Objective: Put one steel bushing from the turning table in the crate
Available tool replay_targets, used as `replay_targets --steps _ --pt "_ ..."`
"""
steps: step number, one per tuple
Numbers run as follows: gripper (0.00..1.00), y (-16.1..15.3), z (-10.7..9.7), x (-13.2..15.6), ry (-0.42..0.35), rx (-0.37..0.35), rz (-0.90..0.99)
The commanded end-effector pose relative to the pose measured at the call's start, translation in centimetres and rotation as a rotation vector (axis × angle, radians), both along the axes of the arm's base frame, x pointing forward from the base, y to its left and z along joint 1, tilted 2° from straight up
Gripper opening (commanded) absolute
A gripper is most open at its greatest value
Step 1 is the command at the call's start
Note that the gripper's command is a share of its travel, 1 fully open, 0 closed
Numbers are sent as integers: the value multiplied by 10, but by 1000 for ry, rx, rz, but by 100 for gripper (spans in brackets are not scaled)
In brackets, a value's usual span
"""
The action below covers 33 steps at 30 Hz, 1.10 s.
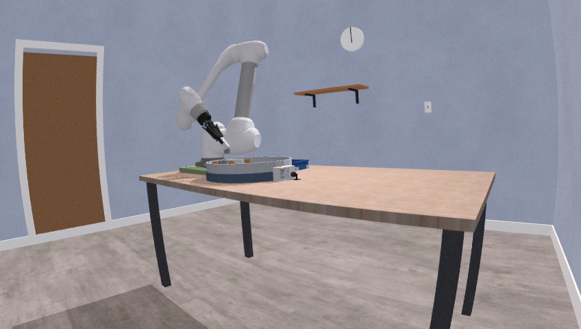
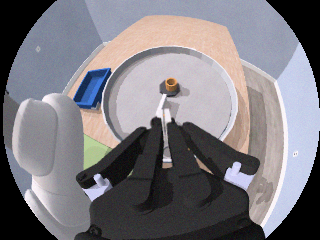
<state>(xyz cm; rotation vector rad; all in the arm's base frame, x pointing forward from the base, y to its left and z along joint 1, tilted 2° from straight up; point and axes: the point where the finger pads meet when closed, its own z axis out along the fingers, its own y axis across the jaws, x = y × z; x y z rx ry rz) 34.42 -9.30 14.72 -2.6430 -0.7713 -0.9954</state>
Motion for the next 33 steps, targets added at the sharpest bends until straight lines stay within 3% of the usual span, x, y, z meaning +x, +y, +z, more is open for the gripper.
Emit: replay_targets --steps 1,15,33 --pt "0 0 0 0 0 0 0" --pt "0 20 1 3 -1 -1 42" --pt "0 120 3 17 -5 -4 252"
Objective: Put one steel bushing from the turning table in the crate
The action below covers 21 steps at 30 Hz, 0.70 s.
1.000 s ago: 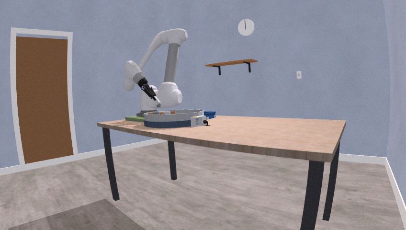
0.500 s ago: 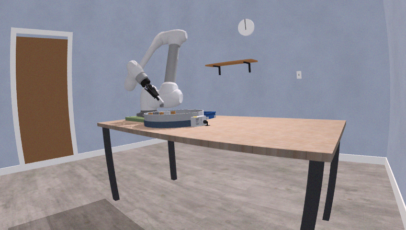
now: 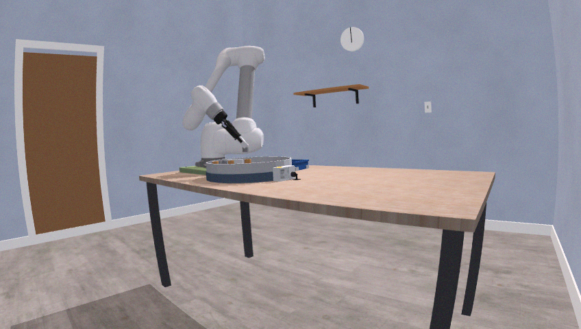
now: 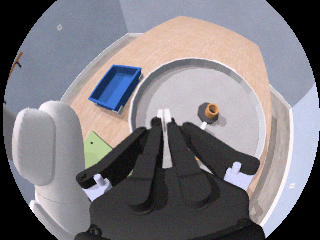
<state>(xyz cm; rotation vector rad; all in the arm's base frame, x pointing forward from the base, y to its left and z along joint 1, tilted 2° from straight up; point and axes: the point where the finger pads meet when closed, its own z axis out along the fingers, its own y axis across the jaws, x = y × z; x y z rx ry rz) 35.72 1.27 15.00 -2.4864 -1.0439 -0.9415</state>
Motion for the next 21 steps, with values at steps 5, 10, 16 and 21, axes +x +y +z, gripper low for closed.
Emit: replay_targets --steps 5,10,16,21 --pt "0 54 1 10 -1 -4 110" --pt "0 94 2 15 -3 -5 196" --pt "0 127 3 19 -5 -6 264" --pt "0 167 4 25 -6 -8 348"
